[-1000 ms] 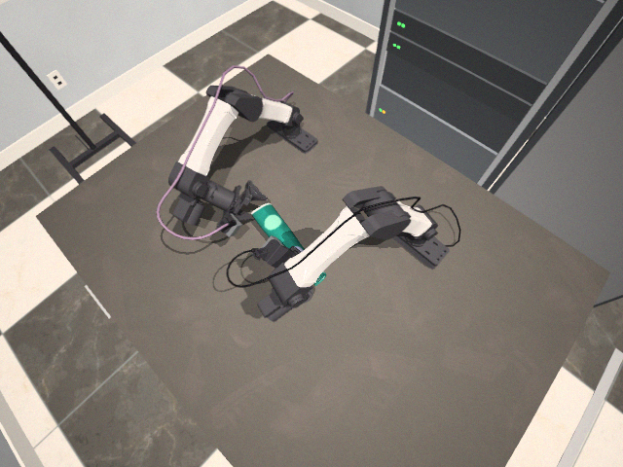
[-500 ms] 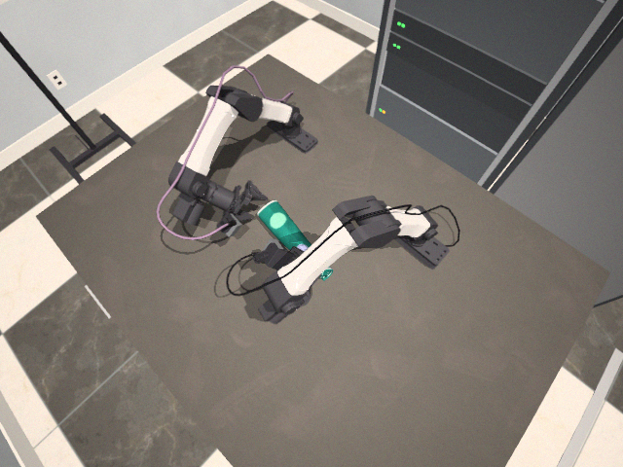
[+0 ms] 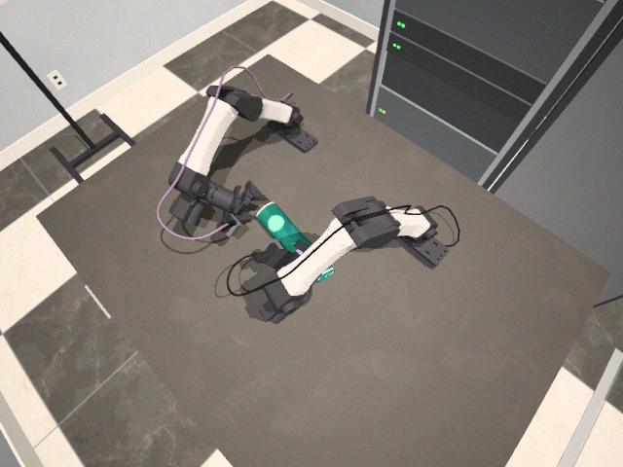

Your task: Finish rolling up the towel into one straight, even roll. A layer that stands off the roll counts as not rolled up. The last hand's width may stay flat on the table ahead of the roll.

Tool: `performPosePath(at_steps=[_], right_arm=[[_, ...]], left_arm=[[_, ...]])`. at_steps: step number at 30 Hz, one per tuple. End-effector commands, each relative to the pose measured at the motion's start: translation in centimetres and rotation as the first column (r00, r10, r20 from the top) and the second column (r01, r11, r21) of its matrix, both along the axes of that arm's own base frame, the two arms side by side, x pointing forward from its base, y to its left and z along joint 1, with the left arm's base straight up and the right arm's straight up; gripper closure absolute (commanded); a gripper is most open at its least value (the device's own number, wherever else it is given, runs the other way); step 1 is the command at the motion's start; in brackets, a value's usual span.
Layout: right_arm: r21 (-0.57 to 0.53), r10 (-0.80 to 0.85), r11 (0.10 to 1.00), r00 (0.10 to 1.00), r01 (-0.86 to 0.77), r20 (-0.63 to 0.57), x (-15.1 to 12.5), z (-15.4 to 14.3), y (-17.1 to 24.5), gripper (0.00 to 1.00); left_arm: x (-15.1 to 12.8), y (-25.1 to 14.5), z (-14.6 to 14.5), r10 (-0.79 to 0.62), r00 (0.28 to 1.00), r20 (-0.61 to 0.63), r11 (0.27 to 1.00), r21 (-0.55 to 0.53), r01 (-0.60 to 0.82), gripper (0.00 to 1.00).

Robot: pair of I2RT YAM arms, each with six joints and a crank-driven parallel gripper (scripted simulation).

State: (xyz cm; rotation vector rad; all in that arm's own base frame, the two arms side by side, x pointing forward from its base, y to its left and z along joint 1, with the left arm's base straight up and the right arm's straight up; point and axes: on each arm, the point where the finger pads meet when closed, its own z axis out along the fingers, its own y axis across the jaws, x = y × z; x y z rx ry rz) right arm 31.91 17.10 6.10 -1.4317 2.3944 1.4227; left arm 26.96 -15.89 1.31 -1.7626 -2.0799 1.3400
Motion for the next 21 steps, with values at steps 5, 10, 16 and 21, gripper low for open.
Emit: performPosePath(at_steps=[5, 10, 16, 21], right_arm=[[0.015, 0.078, 0.997, 0.997, -0.078, -0.019, 0.5, 1.2, -0.1, 0.15], [0.015, 0.078, 0.997, 0.997, -0.078, -0.019, 0.5, 1.2, -0.1, 0.15], [0.015, 0.078, 0.997, 0.997, -0.078, -0.019, 0.5, 1.2, -0.1, 0.15], [0.015, 0.078, 0.997, 0.997, -0.078, -0.019, 0.5, 1.2, -0.1, 0.15]], left_arm=[[0.2, 0.4, 0.3, -0.005, 1.0, -0.02, 1.0, 0.003, 0.005, 0.15], [1.6, 1.7, 1.7, -0.005, 1.0, -0.02, 1.0, 0.003, 0.005, 0.15], [3.5, 3.4, 3.6, -0.005, 1.0, -0.02, 1.0, 0.003, 0.005, 0.15], [4.0, 3.9, 4.1, -0.005, 1.0, -0.02, 1.0, 0.003, 0.005, 0.15]])
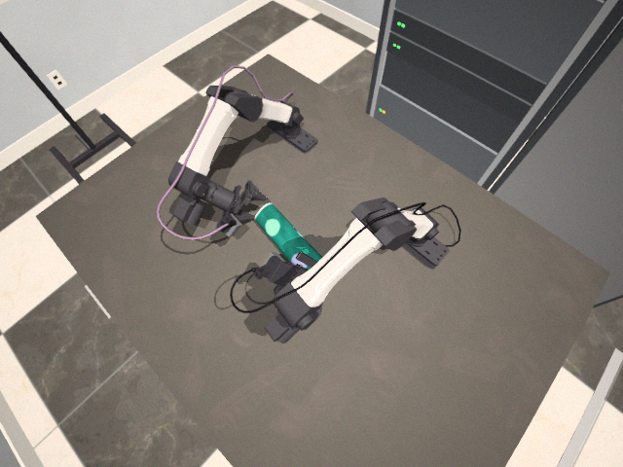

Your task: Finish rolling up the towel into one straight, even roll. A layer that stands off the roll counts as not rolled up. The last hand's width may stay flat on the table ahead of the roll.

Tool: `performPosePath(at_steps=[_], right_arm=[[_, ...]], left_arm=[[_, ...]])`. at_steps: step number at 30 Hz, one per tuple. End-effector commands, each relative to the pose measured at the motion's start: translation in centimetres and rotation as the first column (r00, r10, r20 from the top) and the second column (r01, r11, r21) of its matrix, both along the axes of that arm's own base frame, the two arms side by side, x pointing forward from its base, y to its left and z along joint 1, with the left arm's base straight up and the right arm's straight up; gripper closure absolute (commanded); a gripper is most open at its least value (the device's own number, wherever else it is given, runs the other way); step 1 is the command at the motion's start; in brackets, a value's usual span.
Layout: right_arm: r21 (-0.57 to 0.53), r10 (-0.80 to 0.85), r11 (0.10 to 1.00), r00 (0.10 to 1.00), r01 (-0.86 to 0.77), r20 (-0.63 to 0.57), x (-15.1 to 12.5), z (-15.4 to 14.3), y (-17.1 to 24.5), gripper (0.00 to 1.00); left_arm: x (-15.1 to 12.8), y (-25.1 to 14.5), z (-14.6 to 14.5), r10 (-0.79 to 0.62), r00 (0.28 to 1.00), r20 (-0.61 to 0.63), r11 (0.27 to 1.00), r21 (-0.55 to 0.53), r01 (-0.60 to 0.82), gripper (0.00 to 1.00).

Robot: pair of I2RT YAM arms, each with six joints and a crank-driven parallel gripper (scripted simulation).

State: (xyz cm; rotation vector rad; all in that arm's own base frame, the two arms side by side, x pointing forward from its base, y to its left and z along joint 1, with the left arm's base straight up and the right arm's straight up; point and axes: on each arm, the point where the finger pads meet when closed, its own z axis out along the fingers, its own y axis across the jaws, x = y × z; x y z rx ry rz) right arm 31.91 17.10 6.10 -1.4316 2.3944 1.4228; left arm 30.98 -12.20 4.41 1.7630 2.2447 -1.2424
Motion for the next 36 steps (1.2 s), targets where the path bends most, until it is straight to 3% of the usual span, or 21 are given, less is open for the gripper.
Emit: performPosePath(at_steps=[1, 5, 10, 15, 17, 23, 27, 36], right_arm=[[0.015, 0.078, 0.997, 0.997, -0.078, -0.019, 0.5, 1.2, -0.1, 0.15], [0.007, 0.077, 0.997, 0.996, -0.077, 0.038, 0.3, 1.2, 0.2, 0.24], [-0.021, 0.075, 0.997, 0.972, -0.072, 0.225, -0.2, 1.2, 1.2, 0.35], [-0.055, 0.076, 0.997, 0.89, -0.058, 0.449, -0.9, 1.3, 2.5, 0.46], [-0.055, 0.076, 0.997, 0.89, -0.058, 0.449, -0.9, 1.3, 2.5, 0.46], [-0.083, 0.082, 0.996, 0.761, -0.037, 0.644, -1.6, 1.3, 3.7, 0.59], [-0.089, 0.084, 0.996, 0.722, -0.031, 0.686, -1.8, 1.3, 4.0, 0.68], [-0.089, 0.084, 0.996, 0.722, -0.031, 0.686, -1.8, 0.6, 4.0, 0.68]], left_arm=[[0.0, 0.2, 1.0, -0.12, 0.981, -0.15, 0.993, -0.021, 0.118, 0.15], [0.0, 0.2, 1.0, -0.12, 0.981, -0.15, 0.993, -0.021, 0.118, 0.15], [0.0, 0.2, 1.0, -0.12, 0.981, -0.15, 0.993, -0.021, 0.118, 0.15], [0.0, 0.2, 1.0, -0.12, 0.981, -0.15, 0.993, -0.021, 0.118, 0.15], [0.0, 0.2, 1.0, -0.12, 0.981, -0.15, 0.993, -0.021, 0.118, 0.15], [0.0, 0.2, 1.0, -0.12, 0.981, -0.15, 0.993, -0.021, 0.118, 0.15], [0.0, 0.2, 1.0, -0.12, 0.981, -0.15, 0.993, -0.021, 0.118, 0.15], [0.0, 0.2, 1.0, -0.12, 0.981, -0.15, 0.993, -0.021, 0.118, 0.15]])
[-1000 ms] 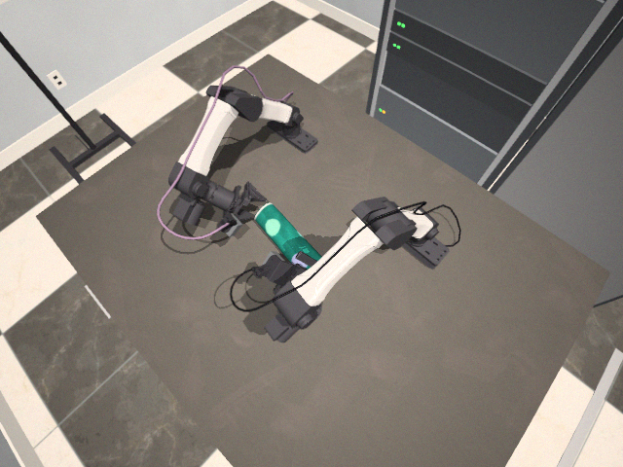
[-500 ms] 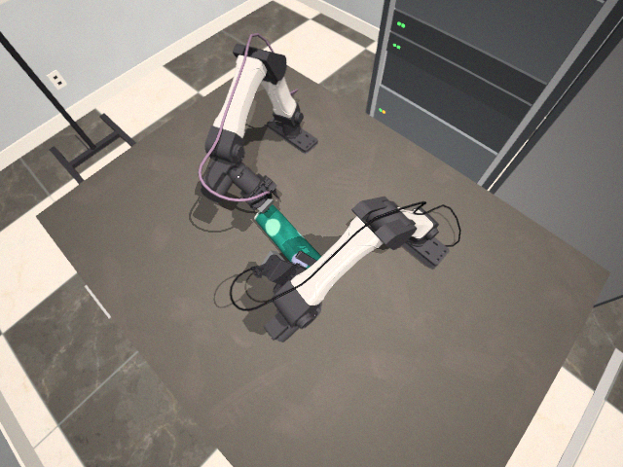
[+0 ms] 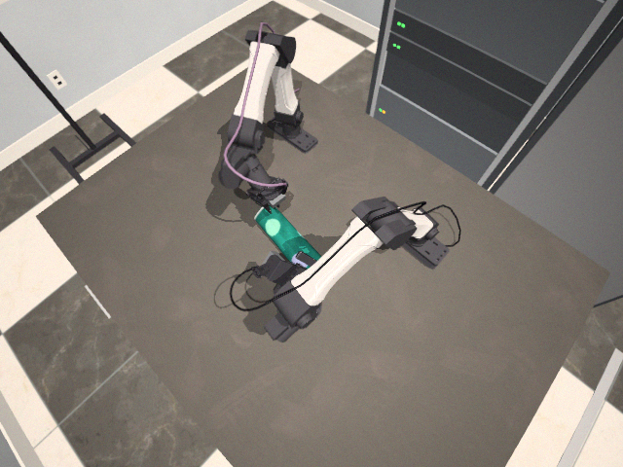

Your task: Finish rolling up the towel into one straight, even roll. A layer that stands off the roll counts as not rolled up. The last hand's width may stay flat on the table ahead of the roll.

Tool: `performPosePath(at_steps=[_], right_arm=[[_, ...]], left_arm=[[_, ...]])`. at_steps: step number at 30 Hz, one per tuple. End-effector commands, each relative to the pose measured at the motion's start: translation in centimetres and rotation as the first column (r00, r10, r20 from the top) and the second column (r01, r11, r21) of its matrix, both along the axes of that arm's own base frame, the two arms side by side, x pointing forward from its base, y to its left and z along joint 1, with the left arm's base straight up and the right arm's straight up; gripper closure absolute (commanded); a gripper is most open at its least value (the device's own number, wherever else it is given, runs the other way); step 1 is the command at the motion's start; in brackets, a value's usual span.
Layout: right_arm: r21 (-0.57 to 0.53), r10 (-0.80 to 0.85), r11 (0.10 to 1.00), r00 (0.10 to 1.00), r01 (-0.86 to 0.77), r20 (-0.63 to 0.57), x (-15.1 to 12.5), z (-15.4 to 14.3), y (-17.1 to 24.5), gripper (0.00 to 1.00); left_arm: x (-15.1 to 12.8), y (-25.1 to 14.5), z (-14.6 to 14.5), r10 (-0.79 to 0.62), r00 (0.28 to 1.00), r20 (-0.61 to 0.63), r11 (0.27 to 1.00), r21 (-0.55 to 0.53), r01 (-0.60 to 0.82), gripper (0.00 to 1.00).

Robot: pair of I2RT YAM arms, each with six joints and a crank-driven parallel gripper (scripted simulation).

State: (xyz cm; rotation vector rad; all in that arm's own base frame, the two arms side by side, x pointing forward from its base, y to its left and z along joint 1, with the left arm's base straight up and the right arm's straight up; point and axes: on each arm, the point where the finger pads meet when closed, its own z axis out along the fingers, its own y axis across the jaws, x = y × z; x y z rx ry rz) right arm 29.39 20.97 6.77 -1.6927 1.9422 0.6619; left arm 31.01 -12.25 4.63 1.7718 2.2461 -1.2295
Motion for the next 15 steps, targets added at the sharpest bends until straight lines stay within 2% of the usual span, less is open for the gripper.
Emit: performPosePath(at_steps=[1, 15], right_arm=[[0.001, -0.02, 1.0, 0.999, 0.02, 0.048, 0.7, -0.3, 0.2, 0.68], [0.001, -0.02, 1.0, 0.999, 0.02, 0.048, 0.7, -2.6, 0.2, 0.68]], left_arm=[[0.0, 0.3, 0.8, -0.116, 0.981, -0.156, 0.993, -0.027, 0.113, 0.15], [0.0, 0.3, 0.8, -0.116, 0.981, -0.156, 0.993, -0.027, 0.113, 0.15]])
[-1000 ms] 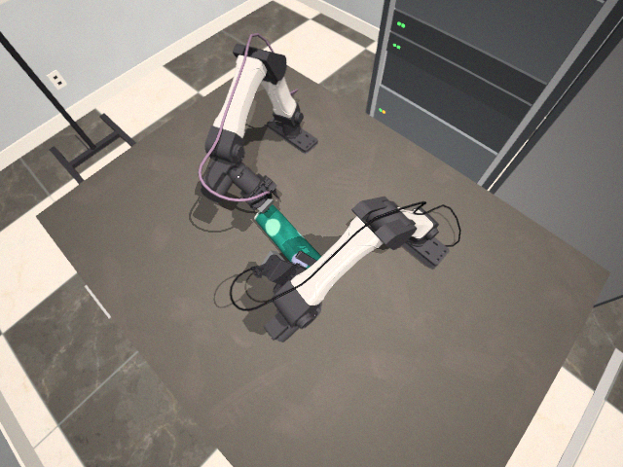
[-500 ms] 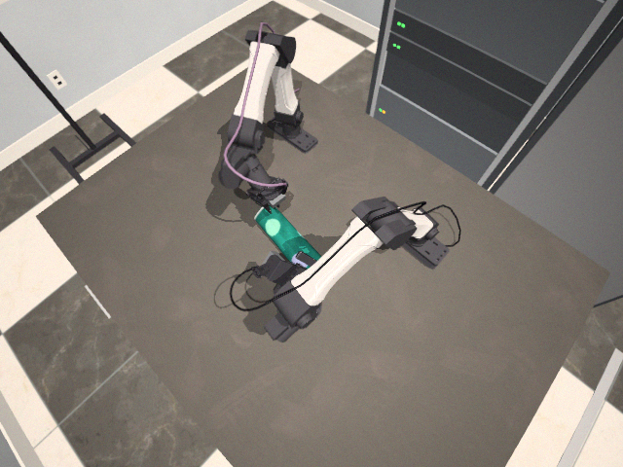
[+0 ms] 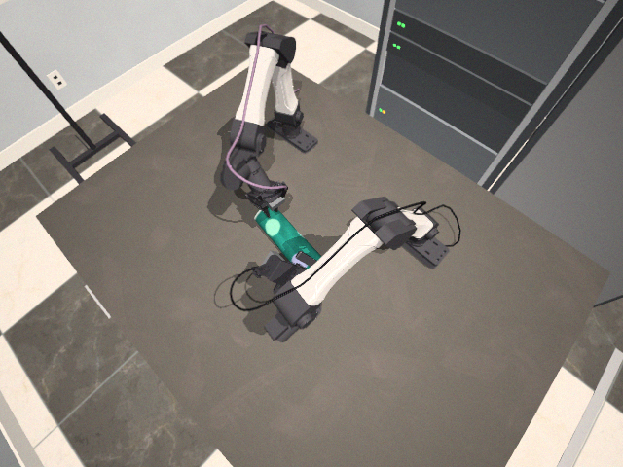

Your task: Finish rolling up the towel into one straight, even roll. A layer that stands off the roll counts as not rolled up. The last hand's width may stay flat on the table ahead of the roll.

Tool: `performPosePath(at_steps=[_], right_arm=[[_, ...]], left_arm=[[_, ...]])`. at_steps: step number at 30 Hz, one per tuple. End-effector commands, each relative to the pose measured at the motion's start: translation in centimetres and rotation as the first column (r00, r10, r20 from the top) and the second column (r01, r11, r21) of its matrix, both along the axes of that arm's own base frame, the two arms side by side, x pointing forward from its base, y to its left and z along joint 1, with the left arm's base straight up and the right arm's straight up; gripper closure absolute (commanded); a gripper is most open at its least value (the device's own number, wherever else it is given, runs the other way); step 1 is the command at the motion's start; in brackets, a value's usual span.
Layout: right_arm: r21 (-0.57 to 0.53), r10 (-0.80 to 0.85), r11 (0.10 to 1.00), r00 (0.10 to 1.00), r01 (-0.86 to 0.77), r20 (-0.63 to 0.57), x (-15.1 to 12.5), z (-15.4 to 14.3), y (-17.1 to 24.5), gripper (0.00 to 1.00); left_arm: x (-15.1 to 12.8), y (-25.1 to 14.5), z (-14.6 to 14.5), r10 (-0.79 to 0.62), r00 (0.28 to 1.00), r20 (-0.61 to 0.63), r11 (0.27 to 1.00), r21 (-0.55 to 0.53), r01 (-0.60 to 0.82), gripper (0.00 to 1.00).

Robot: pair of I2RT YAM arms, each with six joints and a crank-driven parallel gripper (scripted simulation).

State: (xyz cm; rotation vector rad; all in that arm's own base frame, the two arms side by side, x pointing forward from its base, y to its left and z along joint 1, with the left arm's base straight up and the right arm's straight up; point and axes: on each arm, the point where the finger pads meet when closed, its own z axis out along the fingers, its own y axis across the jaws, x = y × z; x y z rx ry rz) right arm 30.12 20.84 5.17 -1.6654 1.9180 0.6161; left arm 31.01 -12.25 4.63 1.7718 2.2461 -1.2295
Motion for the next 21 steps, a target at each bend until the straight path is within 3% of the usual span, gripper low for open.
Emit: performPosePath(at_steps=[1, 21], right_arm=[[-0.009, 0.0, 1.0, 1.0, 0.0, 0.0, 0.0, -1.1, 0.3, 0.68], [-0.009, 0.0, 1.0, 1.0, 0.0, 0.0, 0.0, 1.1, 0.3, 0.68]], left_arm=[[0.0, 0.3, 0.8, -0.116, 0.981, -0.156, 0.993, -0.027, 0.113, 0.15], [0.0, 0.3, 0.8, -0.116, 0.981, -0.156, 0.993, -0.027, 0.113, 0.15]])
